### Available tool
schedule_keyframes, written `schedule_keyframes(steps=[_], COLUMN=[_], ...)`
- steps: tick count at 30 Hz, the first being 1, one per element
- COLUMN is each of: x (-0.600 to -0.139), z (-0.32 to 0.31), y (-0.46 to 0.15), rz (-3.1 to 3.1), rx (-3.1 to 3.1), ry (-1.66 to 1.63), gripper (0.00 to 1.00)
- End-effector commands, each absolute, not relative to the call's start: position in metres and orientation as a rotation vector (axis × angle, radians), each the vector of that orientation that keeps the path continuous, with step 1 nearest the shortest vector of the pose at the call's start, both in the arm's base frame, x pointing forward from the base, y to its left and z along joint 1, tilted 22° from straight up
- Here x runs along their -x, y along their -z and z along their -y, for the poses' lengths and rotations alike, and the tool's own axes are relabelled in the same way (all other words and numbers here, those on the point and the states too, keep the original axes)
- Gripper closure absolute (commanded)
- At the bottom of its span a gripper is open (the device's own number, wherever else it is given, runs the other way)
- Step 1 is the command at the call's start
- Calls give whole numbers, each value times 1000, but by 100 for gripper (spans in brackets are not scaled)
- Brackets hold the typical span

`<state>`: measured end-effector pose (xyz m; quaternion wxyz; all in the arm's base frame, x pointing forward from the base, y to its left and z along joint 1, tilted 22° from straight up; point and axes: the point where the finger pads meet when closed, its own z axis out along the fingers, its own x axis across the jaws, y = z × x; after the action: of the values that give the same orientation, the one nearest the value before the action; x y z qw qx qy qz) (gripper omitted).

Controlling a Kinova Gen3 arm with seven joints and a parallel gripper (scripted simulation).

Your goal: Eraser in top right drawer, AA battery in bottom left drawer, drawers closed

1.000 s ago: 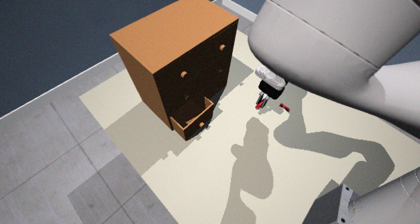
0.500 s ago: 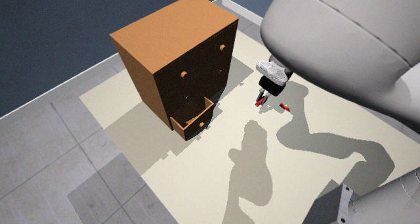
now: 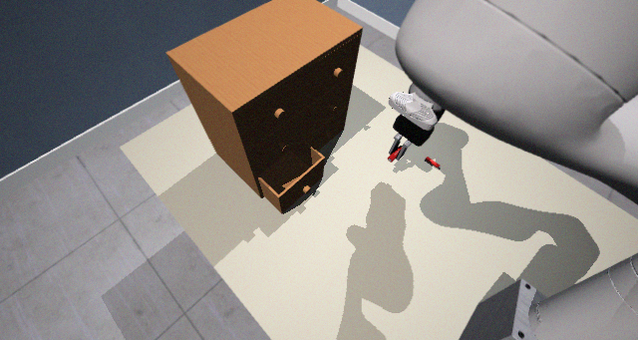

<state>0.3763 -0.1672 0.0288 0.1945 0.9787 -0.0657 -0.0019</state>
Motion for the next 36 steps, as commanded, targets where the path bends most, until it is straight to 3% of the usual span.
schedule_keyframes(steps=[1, 36], x=[-378, -384], z=[166, 146], y=[-31, -23], rz=[191, -81], rx=[-2746, -2757], ry=[1, 50], gripper=[69, 69])
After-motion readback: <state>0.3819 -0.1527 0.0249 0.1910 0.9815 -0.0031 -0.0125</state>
